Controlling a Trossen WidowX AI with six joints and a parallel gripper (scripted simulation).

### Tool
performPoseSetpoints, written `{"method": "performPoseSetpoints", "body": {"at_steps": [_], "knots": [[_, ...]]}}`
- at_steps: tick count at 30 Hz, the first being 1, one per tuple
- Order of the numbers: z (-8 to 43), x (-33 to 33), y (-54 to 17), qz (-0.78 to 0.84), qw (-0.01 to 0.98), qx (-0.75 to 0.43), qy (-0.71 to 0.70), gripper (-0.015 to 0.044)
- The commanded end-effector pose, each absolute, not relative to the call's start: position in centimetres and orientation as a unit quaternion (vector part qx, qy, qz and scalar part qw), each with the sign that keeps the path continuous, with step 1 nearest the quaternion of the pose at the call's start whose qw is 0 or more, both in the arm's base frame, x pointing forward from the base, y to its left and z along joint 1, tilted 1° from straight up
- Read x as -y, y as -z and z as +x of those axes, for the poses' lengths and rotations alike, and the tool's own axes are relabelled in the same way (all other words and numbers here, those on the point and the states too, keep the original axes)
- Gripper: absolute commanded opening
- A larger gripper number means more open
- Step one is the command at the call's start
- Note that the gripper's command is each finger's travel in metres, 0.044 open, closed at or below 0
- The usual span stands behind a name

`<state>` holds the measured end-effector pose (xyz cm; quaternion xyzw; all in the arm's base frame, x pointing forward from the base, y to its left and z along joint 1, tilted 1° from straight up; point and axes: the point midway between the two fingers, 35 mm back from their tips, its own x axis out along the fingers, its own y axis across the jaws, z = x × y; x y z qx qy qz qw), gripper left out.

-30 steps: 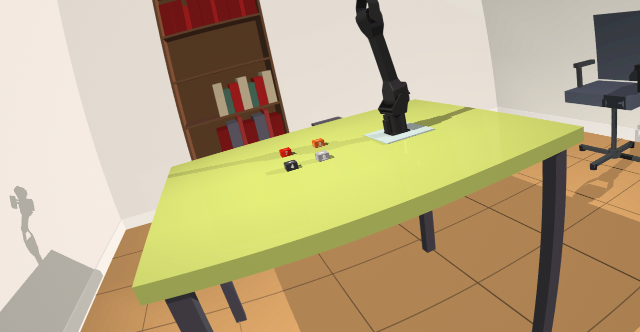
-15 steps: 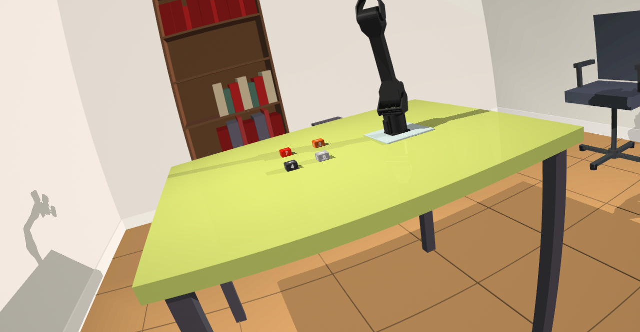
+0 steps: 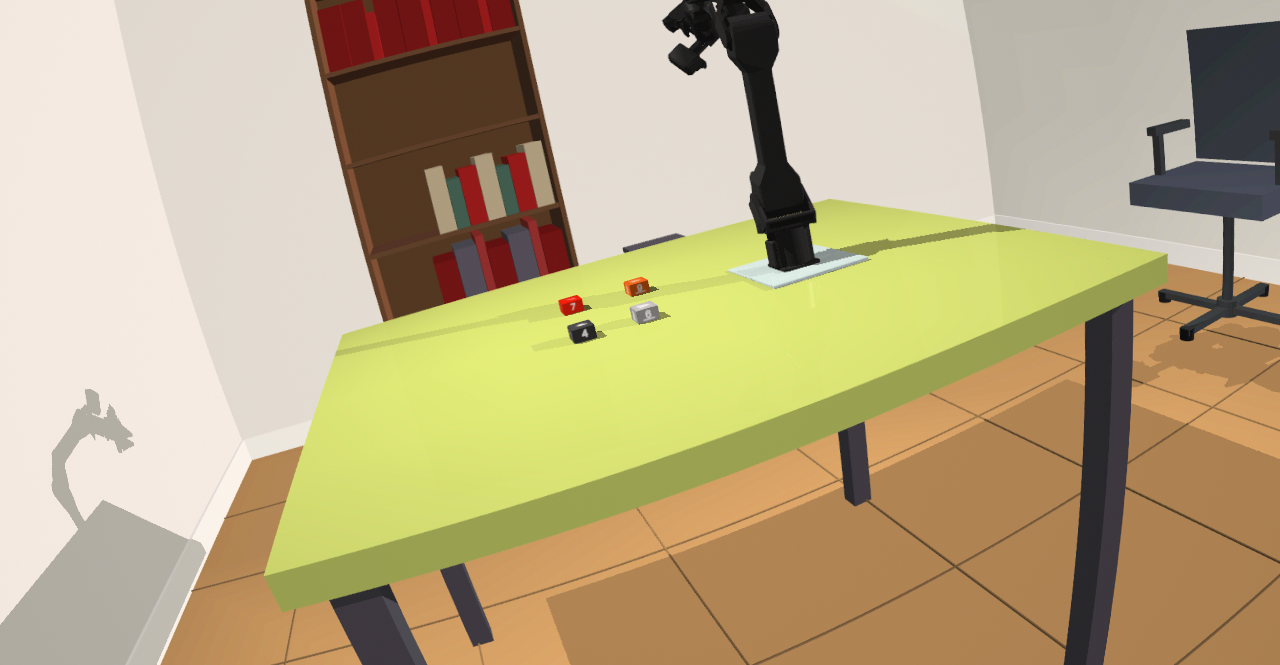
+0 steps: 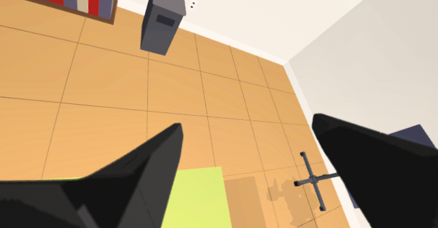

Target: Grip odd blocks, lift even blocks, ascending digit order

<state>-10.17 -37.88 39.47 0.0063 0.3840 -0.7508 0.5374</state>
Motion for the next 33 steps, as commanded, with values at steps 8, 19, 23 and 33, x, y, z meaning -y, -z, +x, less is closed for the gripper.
{"method": "performPoseSetpoints", "body": {"at_steps": [8, 19, 23, 33], "knots": [[9.8, 34.5, -28.2, 0.030, 0.721, -0.507, 0.471, 0.0400], [21.6, 18.6, -19.0, 0.006, 0.754, -0.644, 0.132, 0.0400], [22.2, 12.7, -17.0, -0.012, 0.728, -0.685, 0.030, 0.0400], [22.1, 10.8, -16.4, -0.020, 0.716, -0.698, -0.002, 0.0400]]}}
